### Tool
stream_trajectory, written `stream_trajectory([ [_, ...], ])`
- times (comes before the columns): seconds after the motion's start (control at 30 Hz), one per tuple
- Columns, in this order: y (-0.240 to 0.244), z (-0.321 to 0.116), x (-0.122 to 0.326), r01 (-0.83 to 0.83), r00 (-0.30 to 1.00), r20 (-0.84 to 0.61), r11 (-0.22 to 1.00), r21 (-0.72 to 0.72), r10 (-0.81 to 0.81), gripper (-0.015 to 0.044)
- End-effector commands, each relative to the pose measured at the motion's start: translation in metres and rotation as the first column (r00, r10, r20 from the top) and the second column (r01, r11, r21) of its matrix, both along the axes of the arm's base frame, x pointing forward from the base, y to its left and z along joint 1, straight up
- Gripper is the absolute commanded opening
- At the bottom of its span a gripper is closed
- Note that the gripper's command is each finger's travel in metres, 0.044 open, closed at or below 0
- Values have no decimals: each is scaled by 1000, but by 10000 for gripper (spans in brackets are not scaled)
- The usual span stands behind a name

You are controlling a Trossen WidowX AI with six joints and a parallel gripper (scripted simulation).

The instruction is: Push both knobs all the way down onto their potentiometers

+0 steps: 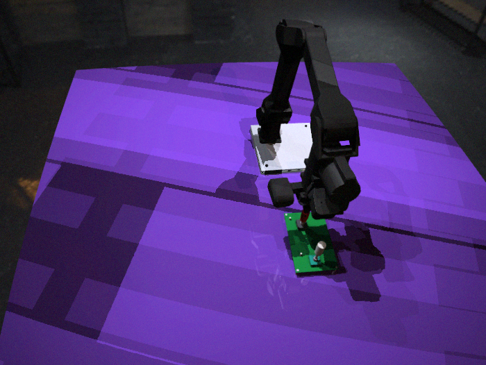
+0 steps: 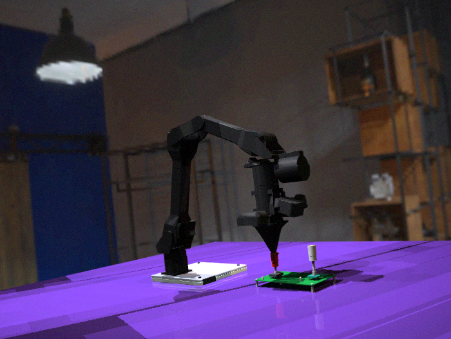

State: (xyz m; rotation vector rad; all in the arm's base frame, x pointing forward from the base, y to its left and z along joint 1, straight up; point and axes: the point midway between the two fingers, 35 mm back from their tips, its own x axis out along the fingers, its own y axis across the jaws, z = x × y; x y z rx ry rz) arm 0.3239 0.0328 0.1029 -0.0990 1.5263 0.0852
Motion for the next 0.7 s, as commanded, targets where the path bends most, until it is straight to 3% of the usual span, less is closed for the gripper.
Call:
stream_trajectory([
  [0.0, 1, -6, 1, 3, 1000, -1, 1000, 6, -3, 0],
  [0.67, 1, -10, 1, 3, 1000, -1, 1000, 6, -3, 0],
])
